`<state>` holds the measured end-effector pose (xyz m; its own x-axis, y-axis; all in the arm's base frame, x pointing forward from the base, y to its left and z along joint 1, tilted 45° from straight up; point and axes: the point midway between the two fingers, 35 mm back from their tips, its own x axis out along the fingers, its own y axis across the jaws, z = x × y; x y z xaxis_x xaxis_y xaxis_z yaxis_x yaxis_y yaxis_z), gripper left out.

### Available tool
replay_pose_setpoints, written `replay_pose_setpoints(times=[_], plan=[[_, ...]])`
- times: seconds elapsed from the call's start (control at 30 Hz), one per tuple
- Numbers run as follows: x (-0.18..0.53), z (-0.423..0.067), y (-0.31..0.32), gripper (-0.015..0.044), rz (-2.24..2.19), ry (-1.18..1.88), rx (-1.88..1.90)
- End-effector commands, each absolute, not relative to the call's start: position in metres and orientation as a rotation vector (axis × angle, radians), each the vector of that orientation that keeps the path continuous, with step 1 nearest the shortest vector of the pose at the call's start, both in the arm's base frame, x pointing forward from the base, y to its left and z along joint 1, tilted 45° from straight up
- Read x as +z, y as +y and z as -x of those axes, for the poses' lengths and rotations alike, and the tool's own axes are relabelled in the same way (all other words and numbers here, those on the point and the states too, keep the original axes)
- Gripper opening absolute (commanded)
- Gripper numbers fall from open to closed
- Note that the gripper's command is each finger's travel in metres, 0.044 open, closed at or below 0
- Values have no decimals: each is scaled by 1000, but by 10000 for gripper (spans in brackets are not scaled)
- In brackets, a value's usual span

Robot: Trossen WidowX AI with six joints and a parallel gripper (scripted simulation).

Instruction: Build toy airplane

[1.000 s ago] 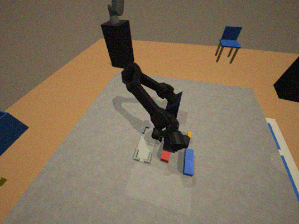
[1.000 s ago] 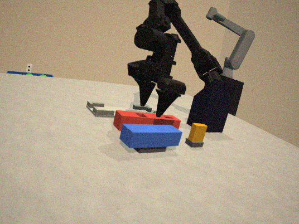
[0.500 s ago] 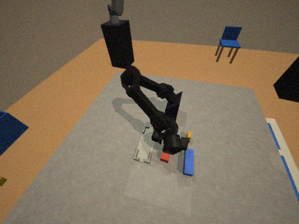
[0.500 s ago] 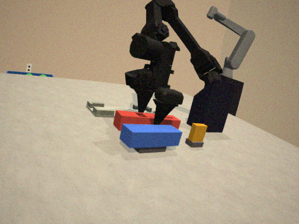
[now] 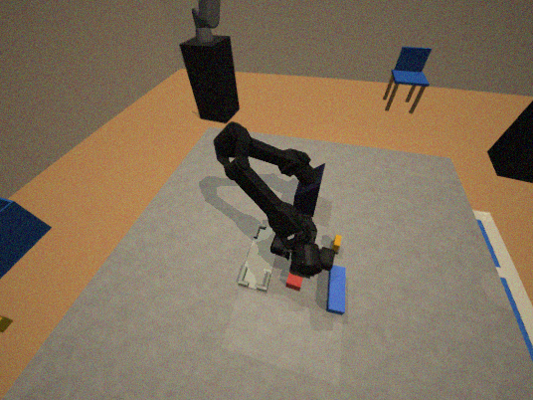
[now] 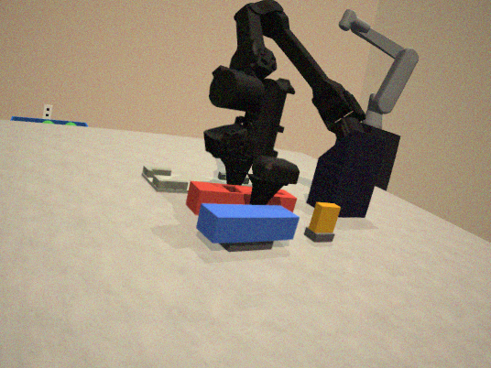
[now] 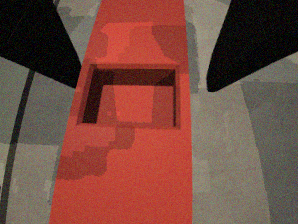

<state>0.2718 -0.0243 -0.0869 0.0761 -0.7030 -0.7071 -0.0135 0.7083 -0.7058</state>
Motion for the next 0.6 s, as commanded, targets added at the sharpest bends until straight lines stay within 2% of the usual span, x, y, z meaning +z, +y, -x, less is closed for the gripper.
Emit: replay_pose_setpoints(times=[0.0,0.13,0.33,0.5,0.57], plan=[[-88,-270,-26,282,647,1421,-573],[-88,-270,-26,177,647,1421,-573],[-88,-270,-26,138,647,1421,-573],[-88,-271,-21,6,659,1421,-538],[-88,-271,-17,0,668,1420,-509]])
